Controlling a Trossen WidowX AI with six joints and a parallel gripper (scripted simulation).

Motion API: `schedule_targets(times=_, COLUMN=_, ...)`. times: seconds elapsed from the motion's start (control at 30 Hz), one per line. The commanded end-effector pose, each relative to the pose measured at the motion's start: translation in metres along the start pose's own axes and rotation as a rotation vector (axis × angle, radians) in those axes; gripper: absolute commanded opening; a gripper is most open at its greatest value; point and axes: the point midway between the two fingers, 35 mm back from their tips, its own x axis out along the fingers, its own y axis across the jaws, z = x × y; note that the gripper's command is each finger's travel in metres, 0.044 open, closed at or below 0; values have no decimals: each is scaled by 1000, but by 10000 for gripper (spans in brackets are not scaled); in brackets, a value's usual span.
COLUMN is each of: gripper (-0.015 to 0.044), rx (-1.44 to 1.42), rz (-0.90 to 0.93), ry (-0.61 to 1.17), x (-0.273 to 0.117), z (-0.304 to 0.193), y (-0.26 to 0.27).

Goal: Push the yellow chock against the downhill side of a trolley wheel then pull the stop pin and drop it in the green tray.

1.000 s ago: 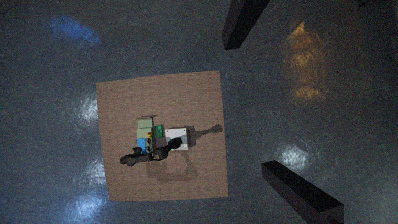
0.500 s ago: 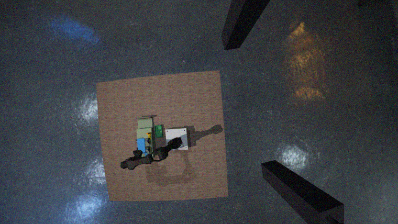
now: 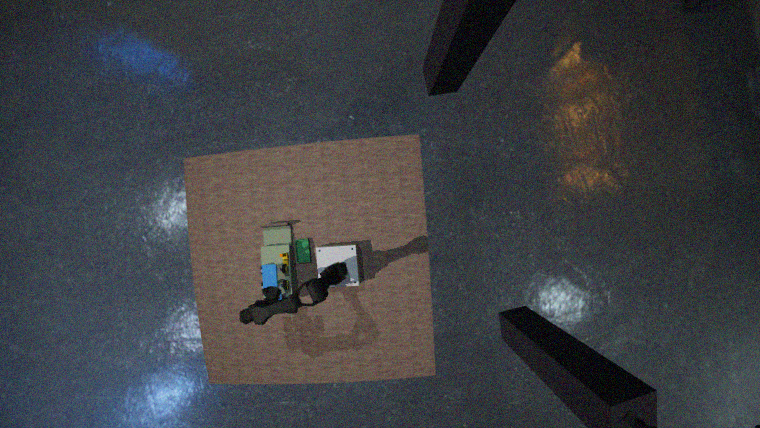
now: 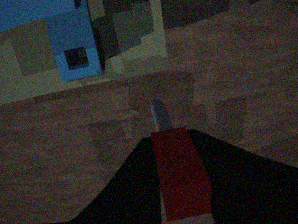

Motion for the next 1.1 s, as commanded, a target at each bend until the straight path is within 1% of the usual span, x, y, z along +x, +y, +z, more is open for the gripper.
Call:
schedule_targets(times=0.0, gripper=0, rx=-1, rz=13, ry=3, x=-2, z=-1, y=-14)
schedule_targets(times=0.27, gripper=0, rx=0, rz=10, ry=3, x=-3, z=-2, y=-44)
schedule_targets(times=0.47, gripper=0, rx=0, rz=10, ry=3, x=-3, z=0, y=-46)
schedule_targets(times=1.07, gripper=0, rx=-1, rz=10, ry=-4, x=-7, z=66, y=-43)
